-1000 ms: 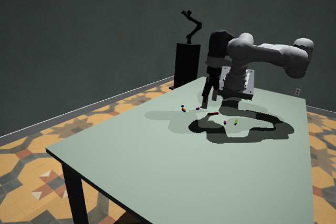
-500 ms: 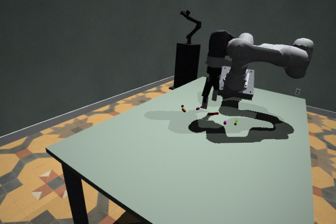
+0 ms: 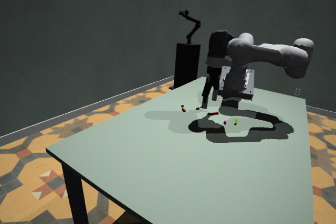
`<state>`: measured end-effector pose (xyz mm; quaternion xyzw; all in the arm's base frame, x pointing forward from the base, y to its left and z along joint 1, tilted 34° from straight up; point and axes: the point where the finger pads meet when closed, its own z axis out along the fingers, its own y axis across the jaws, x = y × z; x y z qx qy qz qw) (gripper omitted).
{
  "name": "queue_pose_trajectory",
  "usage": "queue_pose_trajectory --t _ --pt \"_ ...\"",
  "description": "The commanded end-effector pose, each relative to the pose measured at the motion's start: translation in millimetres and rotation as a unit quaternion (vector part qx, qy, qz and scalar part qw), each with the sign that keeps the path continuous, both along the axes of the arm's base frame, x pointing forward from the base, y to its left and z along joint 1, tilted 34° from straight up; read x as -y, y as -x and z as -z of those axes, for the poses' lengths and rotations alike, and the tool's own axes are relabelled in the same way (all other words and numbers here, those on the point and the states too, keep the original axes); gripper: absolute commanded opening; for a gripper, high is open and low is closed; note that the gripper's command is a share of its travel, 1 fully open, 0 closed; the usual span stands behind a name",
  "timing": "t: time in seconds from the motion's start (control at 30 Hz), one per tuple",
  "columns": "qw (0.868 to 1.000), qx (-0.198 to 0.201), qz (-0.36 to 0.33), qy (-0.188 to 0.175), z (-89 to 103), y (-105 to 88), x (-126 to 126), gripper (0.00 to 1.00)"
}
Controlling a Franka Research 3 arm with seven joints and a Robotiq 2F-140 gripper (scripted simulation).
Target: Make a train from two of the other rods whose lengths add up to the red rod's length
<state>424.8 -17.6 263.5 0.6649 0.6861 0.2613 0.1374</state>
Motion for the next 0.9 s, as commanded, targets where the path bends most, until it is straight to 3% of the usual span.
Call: queue_pose_trajectory --t 0.0,0.67,0.77,0.83,0.87 --pt "1.000 0.000 0.001 -0.002 0.3 -0.2 -1 1.00" --pt "1.000 0.000 0.001 -0.002 0.1 -0.2 -2 1.00" --pt "1.000 -0.001 0.001 -0.001 -5.2 -0.2 -32 1.00" --pt "1.000 -0.001 0.001 -0.001 -5.2 -0.2 -32 1.00" --pt "1.000 -0.002 0.002 0.000 -7.8 0.7 -48 1.00"
